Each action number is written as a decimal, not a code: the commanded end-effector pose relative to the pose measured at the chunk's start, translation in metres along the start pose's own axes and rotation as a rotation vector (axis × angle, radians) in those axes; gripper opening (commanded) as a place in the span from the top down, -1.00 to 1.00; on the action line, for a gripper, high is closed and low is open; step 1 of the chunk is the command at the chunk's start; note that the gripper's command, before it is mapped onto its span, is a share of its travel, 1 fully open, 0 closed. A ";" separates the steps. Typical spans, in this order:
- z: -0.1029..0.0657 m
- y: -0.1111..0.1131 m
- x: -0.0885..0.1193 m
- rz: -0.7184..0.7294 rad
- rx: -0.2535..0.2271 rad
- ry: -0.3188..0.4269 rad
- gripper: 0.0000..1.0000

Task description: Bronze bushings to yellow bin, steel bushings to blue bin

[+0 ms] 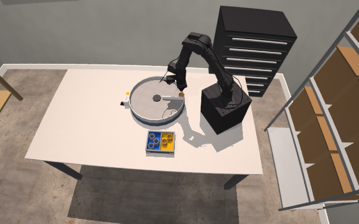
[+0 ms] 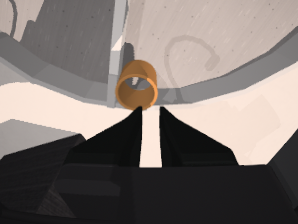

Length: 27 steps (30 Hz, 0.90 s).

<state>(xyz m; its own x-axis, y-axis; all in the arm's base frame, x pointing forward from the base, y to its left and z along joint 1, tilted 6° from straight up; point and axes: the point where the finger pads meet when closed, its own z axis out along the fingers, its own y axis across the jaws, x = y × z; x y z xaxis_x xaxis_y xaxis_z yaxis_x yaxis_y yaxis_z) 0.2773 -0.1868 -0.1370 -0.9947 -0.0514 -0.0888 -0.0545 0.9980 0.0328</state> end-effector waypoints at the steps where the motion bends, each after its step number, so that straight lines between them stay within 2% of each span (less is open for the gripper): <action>1: -0.003 -0.006 -0.011 -0.009 0.006 -0.025 0.73; 27: -0.003 -0.005 -0.006 -0.003 0.000 -0.017 0.73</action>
<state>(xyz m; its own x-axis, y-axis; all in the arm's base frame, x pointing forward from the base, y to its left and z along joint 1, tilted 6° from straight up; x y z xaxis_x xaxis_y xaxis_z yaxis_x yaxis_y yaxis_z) 0.2795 -0.1884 -0.1369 -0.9945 -0.0531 -0.0905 -0.0561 0.9979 0.0314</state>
